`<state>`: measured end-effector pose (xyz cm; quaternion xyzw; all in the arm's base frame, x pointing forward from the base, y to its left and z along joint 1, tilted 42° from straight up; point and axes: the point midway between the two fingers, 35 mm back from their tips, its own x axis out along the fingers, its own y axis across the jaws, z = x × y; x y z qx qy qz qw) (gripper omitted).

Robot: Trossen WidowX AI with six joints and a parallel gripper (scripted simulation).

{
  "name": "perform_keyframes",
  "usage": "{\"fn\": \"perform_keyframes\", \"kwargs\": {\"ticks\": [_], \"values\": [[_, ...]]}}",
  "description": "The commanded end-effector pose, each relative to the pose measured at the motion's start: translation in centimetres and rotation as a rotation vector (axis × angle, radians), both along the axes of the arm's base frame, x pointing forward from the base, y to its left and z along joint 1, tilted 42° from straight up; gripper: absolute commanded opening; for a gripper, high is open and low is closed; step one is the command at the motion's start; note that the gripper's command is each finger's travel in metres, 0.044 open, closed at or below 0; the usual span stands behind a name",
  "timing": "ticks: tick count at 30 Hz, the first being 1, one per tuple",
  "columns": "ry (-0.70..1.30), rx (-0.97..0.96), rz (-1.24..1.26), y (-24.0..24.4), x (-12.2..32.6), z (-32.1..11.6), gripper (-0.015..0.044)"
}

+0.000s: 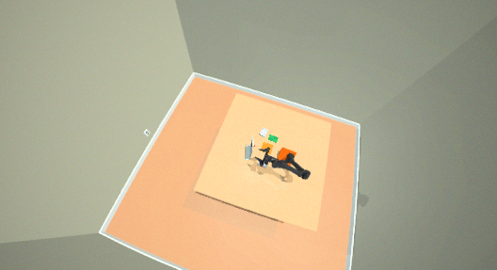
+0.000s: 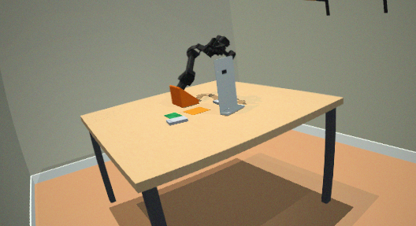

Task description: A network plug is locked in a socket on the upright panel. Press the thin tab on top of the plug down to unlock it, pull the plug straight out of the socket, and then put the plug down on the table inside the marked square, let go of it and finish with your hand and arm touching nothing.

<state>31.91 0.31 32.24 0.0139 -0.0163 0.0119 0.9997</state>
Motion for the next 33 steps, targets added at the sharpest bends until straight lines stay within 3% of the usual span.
{"fn": "perform_keyframes", "kwargs": {"ticks": [1, 10, 33], "values": [[0.000, -0.004, 0.000, 0.0, 0.1, -0.1, 0.0374], [-0.017, -0.193, 0.013, -0.5, 2.4, -4.3, 0.0156], [-0.075, -0.718, 0.037, -1.7, 1.7, -15.1, 0.0156]]}}
